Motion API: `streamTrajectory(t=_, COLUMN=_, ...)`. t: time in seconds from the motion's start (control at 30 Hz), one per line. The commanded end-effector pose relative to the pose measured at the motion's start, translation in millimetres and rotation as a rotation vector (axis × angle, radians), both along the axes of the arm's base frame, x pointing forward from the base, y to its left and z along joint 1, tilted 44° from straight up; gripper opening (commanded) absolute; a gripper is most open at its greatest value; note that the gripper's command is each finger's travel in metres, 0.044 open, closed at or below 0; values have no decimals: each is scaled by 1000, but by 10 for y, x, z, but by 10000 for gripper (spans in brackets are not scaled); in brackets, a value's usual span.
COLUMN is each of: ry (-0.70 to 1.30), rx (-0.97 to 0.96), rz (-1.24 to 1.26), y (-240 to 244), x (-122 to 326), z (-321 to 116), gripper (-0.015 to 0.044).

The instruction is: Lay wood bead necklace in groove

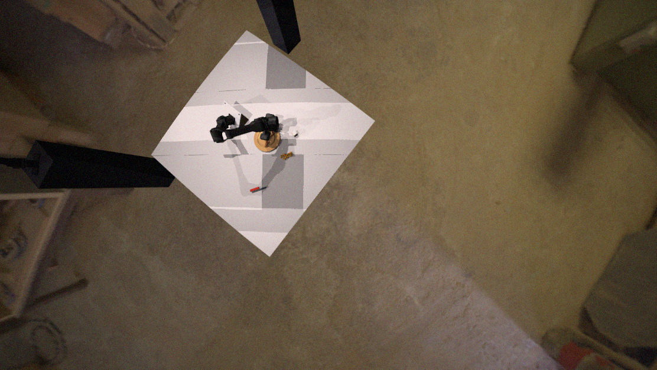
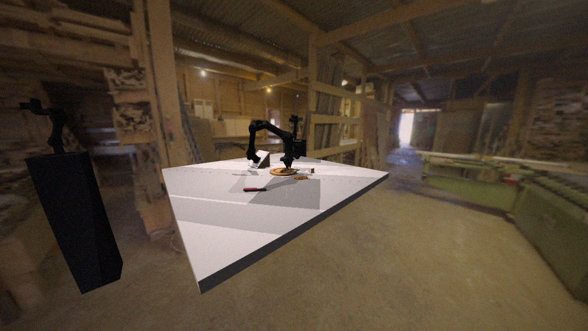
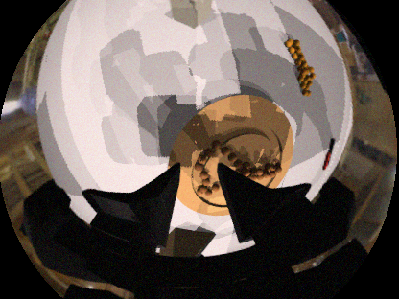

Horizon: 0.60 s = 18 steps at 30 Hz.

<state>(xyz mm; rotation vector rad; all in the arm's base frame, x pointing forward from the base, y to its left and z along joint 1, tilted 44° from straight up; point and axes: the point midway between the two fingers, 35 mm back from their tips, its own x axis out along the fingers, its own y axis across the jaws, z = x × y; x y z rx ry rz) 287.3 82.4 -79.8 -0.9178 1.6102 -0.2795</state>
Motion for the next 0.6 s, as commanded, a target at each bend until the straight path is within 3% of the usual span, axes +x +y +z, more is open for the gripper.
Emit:
streamTrajectory(t=0.0, ry=0, rx=0, rz=1, y=3, x=0, z=3, gripper=289)
streamTrajectory(t=0.2, ry=5, rx=-4, rz=0, y=1, x=-6, z=18, gripper=440)
streamTrajectory(t=0.57, ry=5, rx=-4, rz=0, y=1, x=-6, z=18, gripper=440)
